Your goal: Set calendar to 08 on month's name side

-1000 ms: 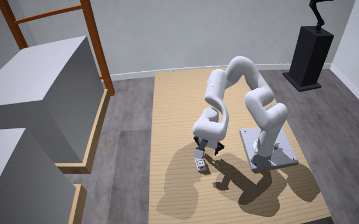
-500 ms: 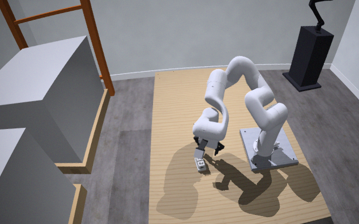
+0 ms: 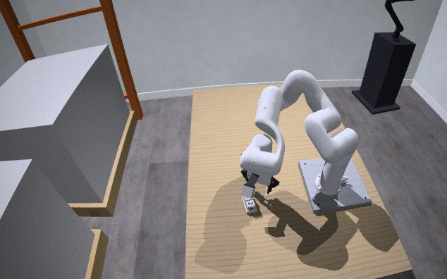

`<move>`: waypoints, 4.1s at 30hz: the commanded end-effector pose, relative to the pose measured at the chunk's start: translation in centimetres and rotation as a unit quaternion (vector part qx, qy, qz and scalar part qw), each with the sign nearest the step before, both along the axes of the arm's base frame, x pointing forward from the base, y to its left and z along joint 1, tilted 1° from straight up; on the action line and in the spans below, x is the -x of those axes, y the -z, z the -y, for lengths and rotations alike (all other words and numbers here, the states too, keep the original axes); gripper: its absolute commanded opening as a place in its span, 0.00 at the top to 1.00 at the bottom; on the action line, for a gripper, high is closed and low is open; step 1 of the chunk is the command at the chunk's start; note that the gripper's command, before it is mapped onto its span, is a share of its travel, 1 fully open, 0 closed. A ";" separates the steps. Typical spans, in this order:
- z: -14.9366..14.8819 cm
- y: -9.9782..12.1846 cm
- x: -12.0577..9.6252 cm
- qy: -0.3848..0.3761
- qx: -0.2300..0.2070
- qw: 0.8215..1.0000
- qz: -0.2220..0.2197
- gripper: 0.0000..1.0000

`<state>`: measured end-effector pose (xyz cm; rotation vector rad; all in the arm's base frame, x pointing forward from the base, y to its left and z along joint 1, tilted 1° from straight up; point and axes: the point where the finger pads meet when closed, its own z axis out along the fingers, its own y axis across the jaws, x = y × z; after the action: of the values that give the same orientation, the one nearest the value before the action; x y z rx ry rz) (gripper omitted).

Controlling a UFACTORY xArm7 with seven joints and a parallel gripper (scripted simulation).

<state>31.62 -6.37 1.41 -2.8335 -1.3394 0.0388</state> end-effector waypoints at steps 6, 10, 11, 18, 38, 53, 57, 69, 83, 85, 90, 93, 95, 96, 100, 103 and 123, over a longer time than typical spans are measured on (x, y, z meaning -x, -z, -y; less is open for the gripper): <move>0.0 -0.2 -0.1 0.000 0.000 1.000 0.001 0.00; 0.0 -1.3 -0.1 0.000 0.000 1.000 0.001 0.00; 0.0 -1.6 -0.1 0.000 0.000 1.000 0.001 0.00; 0.0 -2.8 -0.2 0.000 0.000 1.000 0.001 0.00; -2.9 -2.8 0.4 0.088 0.003 0.996 0.002 0.00; -6.3 -2.8 1.2 0.156 0.004 0.988 0.002 0.00; -7.7 -2.8 1.5 0.156 0.004 0.988 0.002 0.00; -10.3 -2.8 2.0 0.208 0.005 0.978 0.002 0.00; -12.9 -2.8 2.5 0.259 0.007 0.966 0.002 0.00; -12.9 -2.8 2.5 0.259 0.007 0.966 0.002 0.00; -12.9 -2.2 2.5 0.259 0.007 0.966 0.002 0.00; -12.9 -1.4 2.6 0.259 0.007 0.966 0.002 0.00; -12.9 -0.8 2.6 0.259 0.007 0.966 0.002 0.00; -12.9 -0.5 2.6 0.259 0.007 0.966 0.002 0.00; -12.9 0.3 2.6 0.259 0.007 0.966 0.002 0.00; -12.9 0.7 2.6 0.259 0.007 0.966 0.002 0.00; -12.9 1.1 2.6 0.259 0.007 0.966 0.002 0.00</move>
<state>28.91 6.47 0.20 -3.0910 -0.5616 0.0404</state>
